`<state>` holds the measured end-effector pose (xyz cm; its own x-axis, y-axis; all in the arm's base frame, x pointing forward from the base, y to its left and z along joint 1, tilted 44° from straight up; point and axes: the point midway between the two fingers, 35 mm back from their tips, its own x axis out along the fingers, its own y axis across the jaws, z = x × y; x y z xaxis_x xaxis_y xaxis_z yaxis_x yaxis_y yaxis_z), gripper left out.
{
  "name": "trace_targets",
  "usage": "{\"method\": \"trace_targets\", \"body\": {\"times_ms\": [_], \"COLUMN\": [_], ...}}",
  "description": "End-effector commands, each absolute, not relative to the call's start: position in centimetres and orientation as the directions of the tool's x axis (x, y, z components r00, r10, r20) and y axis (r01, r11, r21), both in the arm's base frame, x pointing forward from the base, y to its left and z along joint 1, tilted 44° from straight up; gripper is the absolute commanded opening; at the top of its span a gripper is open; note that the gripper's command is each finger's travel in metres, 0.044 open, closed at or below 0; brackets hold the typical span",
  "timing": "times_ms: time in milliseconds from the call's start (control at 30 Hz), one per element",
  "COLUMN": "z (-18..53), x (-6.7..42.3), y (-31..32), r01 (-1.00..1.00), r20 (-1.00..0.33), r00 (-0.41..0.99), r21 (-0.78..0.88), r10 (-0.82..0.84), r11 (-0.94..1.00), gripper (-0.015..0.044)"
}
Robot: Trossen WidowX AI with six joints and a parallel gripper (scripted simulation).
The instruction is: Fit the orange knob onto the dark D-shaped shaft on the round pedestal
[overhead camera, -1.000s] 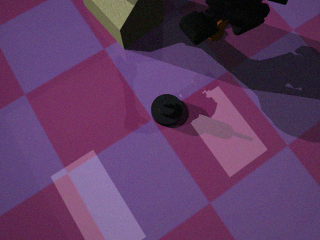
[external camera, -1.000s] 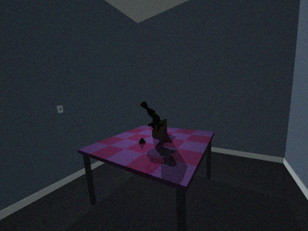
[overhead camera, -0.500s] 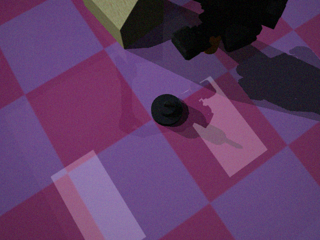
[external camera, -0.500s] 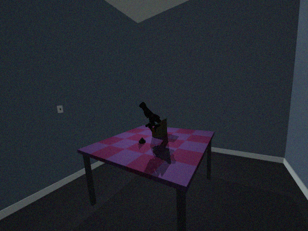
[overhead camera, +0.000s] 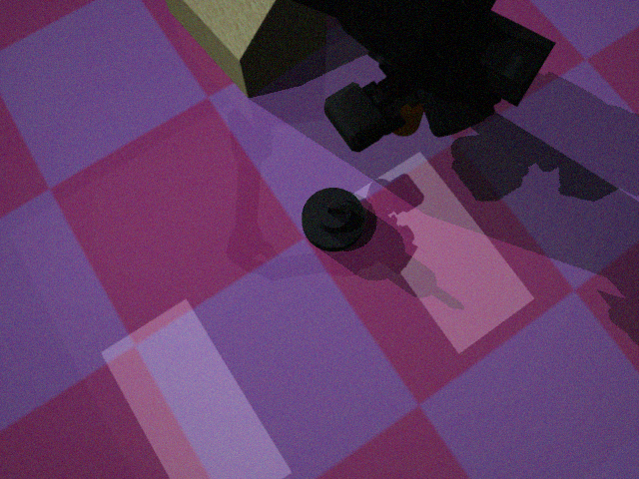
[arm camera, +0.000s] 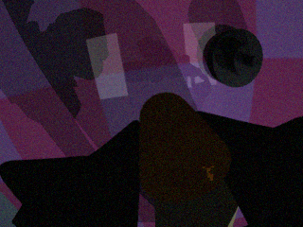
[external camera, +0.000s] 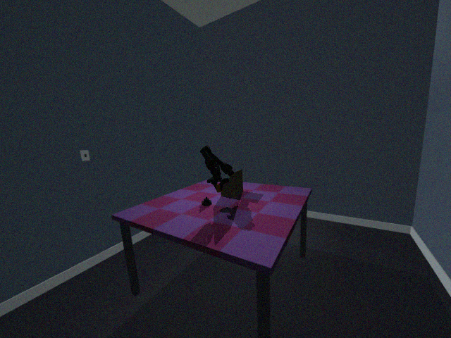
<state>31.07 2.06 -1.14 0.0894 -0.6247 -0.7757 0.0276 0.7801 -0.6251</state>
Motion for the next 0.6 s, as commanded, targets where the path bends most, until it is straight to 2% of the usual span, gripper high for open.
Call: {"method": "trace_targets", "body": {"times_ms": [0,567], "z": [-0.3,2.2], "x": [31.8,33.3], "y": [1.1,-3.1], "r01": [0.022,-0.013], "r20": [-0.772,-0.754], "r00": [0.102,0.109], "r21": [-0.628,-0.653], "r10": [-0.627,-0.648], "r11": [0.778,0.757], "gripper": [0.0,0.0]}}
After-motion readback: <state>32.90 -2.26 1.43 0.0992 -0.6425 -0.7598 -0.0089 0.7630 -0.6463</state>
